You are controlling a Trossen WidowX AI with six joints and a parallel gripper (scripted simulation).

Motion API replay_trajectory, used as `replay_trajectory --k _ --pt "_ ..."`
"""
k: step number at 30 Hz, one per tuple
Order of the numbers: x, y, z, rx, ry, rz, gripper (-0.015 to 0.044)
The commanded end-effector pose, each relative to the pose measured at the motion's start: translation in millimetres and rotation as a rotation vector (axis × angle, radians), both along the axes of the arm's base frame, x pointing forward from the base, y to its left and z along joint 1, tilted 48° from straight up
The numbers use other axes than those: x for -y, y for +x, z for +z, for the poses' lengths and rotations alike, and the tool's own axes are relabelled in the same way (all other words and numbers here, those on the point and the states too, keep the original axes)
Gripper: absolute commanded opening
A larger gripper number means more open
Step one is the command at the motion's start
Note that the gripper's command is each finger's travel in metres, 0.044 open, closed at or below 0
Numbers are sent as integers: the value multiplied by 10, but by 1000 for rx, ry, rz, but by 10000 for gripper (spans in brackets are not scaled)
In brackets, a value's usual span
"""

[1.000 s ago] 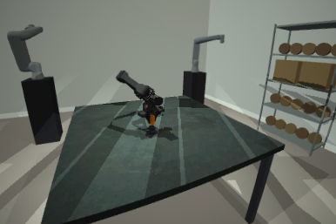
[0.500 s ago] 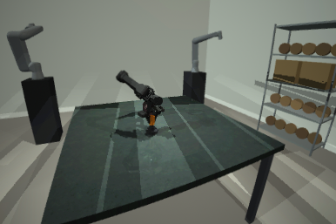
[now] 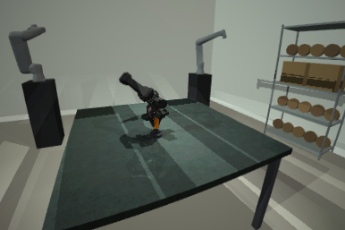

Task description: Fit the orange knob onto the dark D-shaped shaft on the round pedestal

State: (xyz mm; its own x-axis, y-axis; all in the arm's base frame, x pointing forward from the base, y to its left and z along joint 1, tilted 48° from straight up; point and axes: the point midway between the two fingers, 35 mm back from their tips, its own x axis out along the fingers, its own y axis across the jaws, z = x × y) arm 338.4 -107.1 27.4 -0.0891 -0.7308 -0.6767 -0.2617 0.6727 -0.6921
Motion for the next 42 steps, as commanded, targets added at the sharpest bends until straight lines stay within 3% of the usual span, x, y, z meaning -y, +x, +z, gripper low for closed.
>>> replay_trajectory --k 1,8,15,42 --pt "6 14 6 2 -3 4 0" --pt "-16 36 45 -5 -2 10 0" --pt "-22 57 46 -151 15 145 0" --pt "11 27 21 -152 15 145 0"
